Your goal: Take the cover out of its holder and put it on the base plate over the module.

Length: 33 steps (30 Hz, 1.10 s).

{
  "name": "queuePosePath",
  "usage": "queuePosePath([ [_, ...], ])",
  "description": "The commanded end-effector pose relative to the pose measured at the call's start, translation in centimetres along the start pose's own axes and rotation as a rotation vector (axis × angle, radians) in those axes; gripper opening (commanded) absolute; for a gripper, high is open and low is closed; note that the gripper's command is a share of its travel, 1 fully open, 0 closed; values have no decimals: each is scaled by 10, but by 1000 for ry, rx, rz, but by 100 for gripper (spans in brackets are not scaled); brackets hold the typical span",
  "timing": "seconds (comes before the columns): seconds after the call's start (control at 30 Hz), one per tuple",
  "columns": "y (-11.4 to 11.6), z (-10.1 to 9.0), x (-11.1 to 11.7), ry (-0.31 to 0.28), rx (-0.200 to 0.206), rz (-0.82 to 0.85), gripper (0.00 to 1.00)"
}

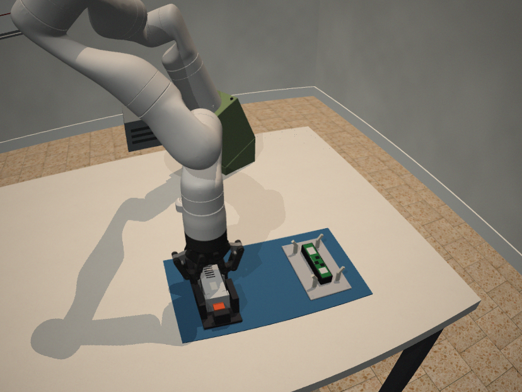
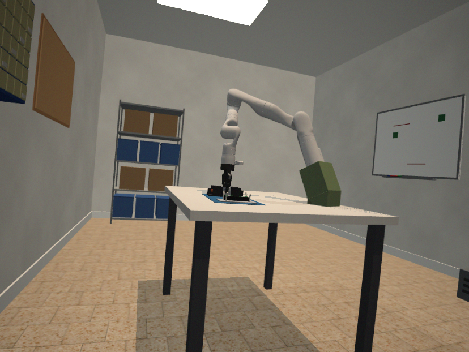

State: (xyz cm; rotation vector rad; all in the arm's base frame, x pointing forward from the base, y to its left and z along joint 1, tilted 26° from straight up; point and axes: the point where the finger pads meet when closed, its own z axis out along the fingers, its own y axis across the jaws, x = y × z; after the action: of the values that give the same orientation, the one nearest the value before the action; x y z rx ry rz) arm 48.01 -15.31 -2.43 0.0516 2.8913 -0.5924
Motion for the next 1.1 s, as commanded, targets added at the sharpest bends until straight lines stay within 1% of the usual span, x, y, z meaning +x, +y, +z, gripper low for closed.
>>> queuePosePath([
  [0.0, 0, 0, -1, -1, 0, 0, 0],
  [0.83, 0, -1, -1, -2, 0, 0, 0],
  [1.07, 0, -22, -1, -2, 0, 0, 0],
])
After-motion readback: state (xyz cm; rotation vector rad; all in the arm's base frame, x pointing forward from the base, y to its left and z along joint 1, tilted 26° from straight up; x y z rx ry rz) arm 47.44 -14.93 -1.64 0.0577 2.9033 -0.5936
